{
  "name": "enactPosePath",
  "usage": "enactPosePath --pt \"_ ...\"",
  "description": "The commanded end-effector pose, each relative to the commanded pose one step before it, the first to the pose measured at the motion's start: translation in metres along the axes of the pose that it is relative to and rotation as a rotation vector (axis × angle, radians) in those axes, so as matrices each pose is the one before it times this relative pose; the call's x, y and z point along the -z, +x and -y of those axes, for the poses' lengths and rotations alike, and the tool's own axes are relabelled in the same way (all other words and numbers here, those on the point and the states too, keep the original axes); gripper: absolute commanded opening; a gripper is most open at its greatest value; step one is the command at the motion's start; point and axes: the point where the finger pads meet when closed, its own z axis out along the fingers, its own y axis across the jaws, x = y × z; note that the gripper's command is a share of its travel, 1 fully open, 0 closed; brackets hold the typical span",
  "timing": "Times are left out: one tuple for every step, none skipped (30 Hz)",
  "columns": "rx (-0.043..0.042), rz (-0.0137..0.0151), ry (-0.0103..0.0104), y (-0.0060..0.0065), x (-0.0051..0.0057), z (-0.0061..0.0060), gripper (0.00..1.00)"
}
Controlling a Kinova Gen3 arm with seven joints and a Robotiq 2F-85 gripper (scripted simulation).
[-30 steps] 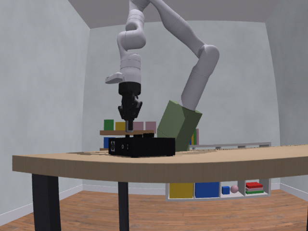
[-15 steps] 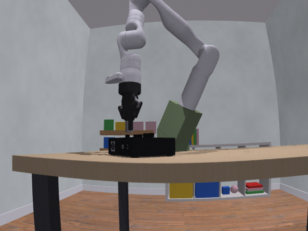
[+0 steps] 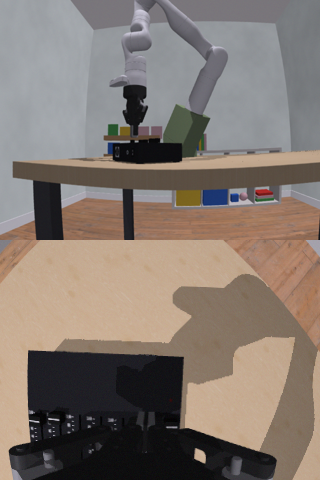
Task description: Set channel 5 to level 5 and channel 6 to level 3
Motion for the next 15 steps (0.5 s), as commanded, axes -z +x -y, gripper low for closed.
enactPosePath --pt "-0.00214 -0.00045 0.00374 0.00011 -0.00047 0.00235 0.0" --pt "0.0 0.0 0.0 -0.00028 0.0 0.00013 0.0" --pt "0.0 0.0 0.0 -0.00029 0.0 0.00013 0.0" --pt "0.0 0.0 0.0 -0.00028 0.0 0.00013 0.0" --pt "0.0 0.0 0.0 -0.00025 0.0 0.00011 0.0" --pt "0.0 0.0 0.0 -0.0002 0.0 0.00009 0.0" --pt "0.0 0.0 0.0 -0.00015 0.0 0.00007 0.0" --pt "0.0 0.0 0.0 -0.00009 0.0 0.00004 0.0" --pt "0.0 0.0 0.0 -0.00004 0.0 0.00002 0.0" --pt "0.0 0.0 0.0 -0.00001 0.0 0.0 0.0" --pt "0.0 0.0 0.0 0.0 0.0 0.0 0.0" --pt "0.0 0.0 0.0 0.0 0.0 0.0 0.0" --pt "0.0 0.0 0.0 0.0 0.0 0.0 0.0" --pt "0.0 0.0 0.0 0.0 0.0 0.0 0.0" --pt "0.0 0.0 0.0 0.0 0.0 0.0 0.0"
